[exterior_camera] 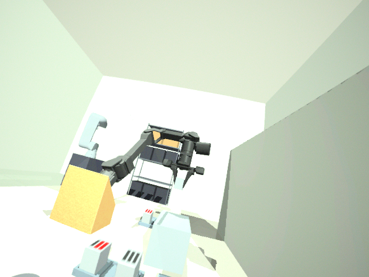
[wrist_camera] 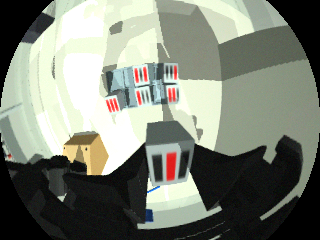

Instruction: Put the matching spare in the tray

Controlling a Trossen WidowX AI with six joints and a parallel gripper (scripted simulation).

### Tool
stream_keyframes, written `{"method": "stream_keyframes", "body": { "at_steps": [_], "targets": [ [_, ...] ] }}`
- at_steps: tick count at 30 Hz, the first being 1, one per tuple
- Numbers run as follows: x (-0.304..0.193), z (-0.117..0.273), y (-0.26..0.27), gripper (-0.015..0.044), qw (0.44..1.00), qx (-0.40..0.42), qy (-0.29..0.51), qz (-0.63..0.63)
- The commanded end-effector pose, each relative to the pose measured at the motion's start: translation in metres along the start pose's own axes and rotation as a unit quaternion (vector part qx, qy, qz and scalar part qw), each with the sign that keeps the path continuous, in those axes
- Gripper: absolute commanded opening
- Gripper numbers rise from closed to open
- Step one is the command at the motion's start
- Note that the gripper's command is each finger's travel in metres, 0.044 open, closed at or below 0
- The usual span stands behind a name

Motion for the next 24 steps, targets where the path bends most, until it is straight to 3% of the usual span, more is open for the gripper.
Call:
{"method": "stream_keyframes", "body": {
  "at_steps": [1, 24],
  "targets": [
    [-0.017, 0.001, -0.012, 0.0, 1.0, 0.0, 0.004, 0.001],
    [-0.137, -0.001, -0.049, 0.0, 1.0, 0.005, 0.003, -0.007]
  ]
}}
Point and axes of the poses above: the point midway between the two fingers, 35 mm back from their tips, its own z axis back along the fingers, its own y axis across the jaws, x = y × z, the point moved 5 cm from there along z, back along the fingers, and after that the axes turned 11 degrees about z, right-handed, at the moved point
